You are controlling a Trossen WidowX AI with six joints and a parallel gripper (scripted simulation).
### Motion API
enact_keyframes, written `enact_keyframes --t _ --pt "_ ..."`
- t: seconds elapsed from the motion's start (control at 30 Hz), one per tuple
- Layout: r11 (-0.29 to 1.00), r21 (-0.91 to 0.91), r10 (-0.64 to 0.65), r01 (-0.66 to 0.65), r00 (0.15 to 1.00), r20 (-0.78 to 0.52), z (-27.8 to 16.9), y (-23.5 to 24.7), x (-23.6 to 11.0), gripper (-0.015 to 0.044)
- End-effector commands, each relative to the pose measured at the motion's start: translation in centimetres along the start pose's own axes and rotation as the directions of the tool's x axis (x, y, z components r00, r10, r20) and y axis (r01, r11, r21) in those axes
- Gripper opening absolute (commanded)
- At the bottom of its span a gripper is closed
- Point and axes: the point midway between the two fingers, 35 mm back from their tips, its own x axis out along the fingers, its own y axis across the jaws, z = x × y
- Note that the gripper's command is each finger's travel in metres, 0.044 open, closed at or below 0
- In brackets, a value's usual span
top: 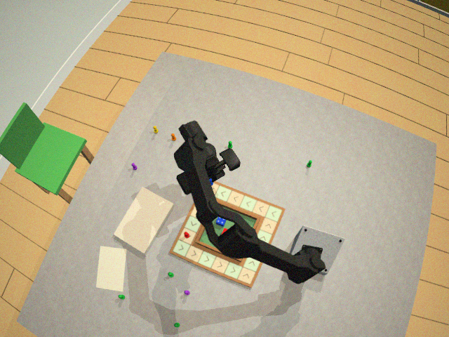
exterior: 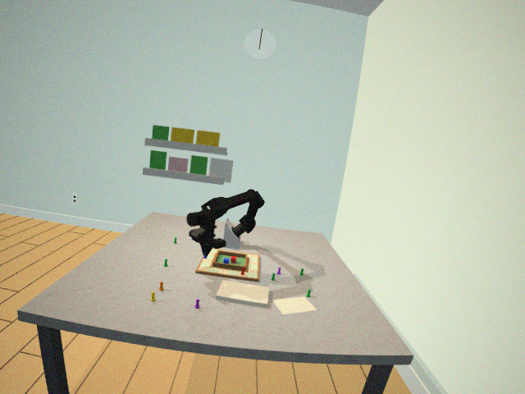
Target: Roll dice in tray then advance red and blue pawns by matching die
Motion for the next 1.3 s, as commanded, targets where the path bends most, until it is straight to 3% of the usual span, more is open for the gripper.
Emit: enact_keyframes --t 0.0,0.3,1.1,1.27 --pt "1.0 0.012 0.006 -0.006 1.0 -0.003 0.4 0.1 0.7 0.0" --pt "1.0 0.011 0.007 -0.007 1.0 -0.003 0.4 0.1 3.9 0.0" --pt "1.0 0.011 0.008 -0.008 1.0 -0.004 0.4 0.2 5.7 0.0" --pt "1.0 0.001 0.006 -0.006 1.0 0.006 0.5 0.3 5.1 0.0131"
